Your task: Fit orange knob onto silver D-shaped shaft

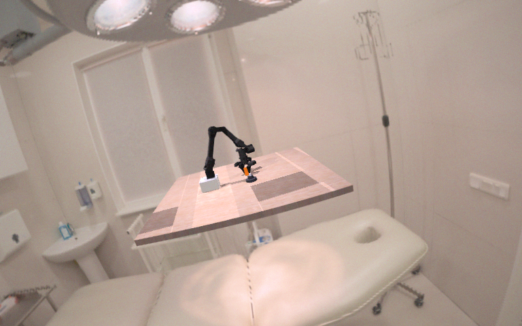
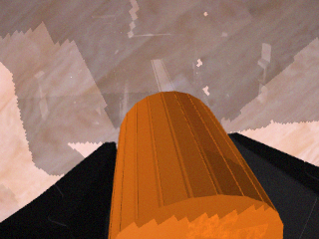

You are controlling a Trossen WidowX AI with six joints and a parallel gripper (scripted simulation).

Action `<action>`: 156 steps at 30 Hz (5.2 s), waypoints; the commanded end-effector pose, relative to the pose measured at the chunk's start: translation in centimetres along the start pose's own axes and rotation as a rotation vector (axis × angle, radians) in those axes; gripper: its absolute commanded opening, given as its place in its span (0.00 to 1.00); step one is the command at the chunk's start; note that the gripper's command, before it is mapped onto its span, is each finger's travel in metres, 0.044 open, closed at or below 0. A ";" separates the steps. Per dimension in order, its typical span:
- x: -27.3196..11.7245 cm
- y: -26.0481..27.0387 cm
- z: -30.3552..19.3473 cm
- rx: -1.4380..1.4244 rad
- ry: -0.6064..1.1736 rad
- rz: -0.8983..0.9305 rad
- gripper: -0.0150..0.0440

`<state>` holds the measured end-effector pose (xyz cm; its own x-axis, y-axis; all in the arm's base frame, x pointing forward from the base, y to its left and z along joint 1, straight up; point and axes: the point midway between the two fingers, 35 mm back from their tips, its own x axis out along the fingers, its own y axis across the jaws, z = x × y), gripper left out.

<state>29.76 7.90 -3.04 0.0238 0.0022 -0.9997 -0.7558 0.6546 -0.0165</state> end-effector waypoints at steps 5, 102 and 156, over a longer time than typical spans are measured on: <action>0.0 0.0 0.0 0.000 0.000 0.000 0.66; 0.0 0.0 -0.1 -0.003 -0.004 0.001 0.35; -13.7 -0.8 0.0 -0.003 -0.004 0.000 0.25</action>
<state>29.87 7.73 10.35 0.0152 0.0001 -0.9999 -0.7572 0.6530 -0.0114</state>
